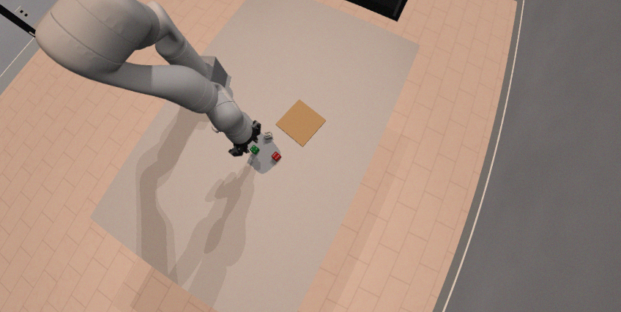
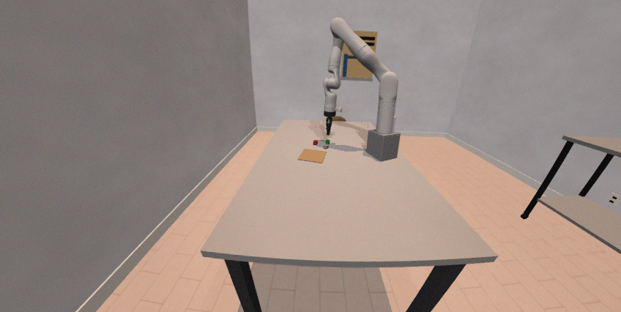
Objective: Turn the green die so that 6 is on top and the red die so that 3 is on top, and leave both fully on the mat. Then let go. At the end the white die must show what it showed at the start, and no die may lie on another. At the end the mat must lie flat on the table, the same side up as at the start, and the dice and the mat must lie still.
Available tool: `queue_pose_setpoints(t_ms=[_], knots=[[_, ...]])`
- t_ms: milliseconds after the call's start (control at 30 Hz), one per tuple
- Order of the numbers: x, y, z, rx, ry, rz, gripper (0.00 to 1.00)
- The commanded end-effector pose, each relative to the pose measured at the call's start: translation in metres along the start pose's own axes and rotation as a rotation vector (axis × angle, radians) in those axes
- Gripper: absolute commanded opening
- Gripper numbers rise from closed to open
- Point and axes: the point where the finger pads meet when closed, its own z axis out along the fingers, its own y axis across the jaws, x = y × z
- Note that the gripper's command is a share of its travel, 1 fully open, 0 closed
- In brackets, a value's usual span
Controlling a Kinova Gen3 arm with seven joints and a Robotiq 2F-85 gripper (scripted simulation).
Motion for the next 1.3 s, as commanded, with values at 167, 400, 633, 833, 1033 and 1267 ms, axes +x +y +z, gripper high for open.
queue_pose_setpoints(t_ms=[167,400,633,833,1033,1267], knots=[[0.001,0.002,0.009,-0.001,0.005,-0.005,0.41],[0.001,0.002,0.012,-0.001,0.005,-0.005,0.41],[0.001,0.001,0.02,-0.001,0.006,-0.005,0.41],[0.001,0.001,0.028,-0.001,0.005,-0.005,0.41],[0.001,0.001,0.032,-0.001,0.005,-0.005,0.41],[0.001,0.001,0.036,-0.001,0.005,-0.005,0.41]])
